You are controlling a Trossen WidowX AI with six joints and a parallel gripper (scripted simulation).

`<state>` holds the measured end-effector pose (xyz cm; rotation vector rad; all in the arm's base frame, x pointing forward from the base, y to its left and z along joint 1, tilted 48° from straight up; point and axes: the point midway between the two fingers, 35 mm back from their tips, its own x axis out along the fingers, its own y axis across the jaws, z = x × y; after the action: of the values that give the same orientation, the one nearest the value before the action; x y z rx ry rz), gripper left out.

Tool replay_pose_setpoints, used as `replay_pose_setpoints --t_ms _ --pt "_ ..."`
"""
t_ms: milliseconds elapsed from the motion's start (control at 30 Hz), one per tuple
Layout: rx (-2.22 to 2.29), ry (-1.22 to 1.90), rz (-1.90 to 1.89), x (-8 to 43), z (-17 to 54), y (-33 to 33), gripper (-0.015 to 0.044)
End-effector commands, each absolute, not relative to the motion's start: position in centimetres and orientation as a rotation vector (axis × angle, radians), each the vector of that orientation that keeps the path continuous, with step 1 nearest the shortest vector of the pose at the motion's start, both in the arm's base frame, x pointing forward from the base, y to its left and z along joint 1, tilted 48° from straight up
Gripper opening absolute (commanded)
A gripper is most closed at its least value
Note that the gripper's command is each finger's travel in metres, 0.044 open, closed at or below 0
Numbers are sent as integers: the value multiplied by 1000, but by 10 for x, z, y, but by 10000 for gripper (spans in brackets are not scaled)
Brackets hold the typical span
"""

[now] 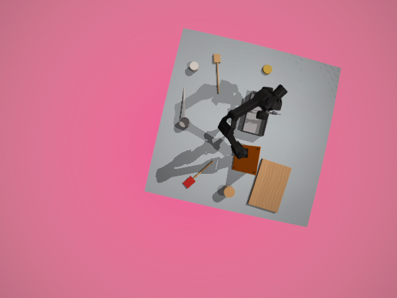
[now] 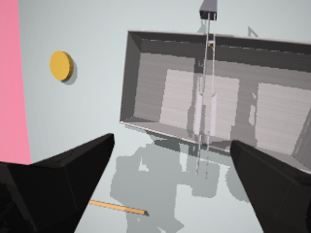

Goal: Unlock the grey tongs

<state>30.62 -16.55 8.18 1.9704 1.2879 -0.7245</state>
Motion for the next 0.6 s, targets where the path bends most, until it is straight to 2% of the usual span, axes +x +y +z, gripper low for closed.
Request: replay_pose_setpoints --t_ms 0,100,567 --pt "1877 1572 -660 296 32 -124 440" --pt "1839 1678 -627 290 15 -108 440" --pt "1838 1678 -627 299 13 -111 440"
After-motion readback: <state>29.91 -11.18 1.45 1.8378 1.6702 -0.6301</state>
